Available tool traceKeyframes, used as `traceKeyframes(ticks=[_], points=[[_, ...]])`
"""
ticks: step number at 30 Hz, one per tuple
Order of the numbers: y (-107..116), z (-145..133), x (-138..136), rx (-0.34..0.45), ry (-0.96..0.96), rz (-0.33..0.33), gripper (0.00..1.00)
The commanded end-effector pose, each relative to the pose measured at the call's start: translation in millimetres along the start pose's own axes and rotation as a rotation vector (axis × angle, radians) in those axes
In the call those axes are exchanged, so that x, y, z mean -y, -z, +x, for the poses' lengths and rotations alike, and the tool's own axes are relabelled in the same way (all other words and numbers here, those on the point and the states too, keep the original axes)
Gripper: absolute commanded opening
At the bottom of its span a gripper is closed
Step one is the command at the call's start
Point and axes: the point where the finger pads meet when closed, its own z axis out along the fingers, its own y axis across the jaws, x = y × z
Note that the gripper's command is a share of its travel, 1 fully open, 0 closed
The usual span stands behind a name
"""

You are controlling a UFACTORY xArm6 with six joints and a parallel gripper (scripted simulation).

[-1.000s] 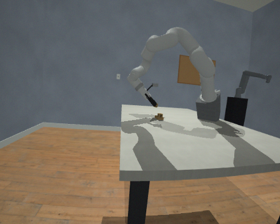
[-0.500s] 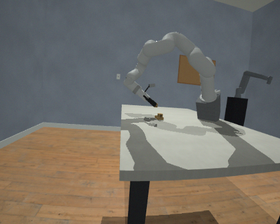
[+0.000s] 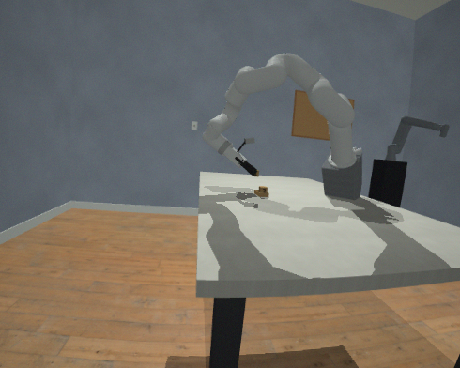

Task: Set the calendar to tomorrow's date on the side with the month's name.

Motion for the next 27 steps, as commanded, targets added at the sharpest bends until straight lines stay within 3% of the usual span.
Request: traceKeyframes(ticks=[1, 27], points=[[-0.1, -2.2, 0.1, 0.003, 0.0, 0.001, 0.27], [-21.4, -32.8, 0.2, 0.003, 0.0, 0.001, 0.27]])
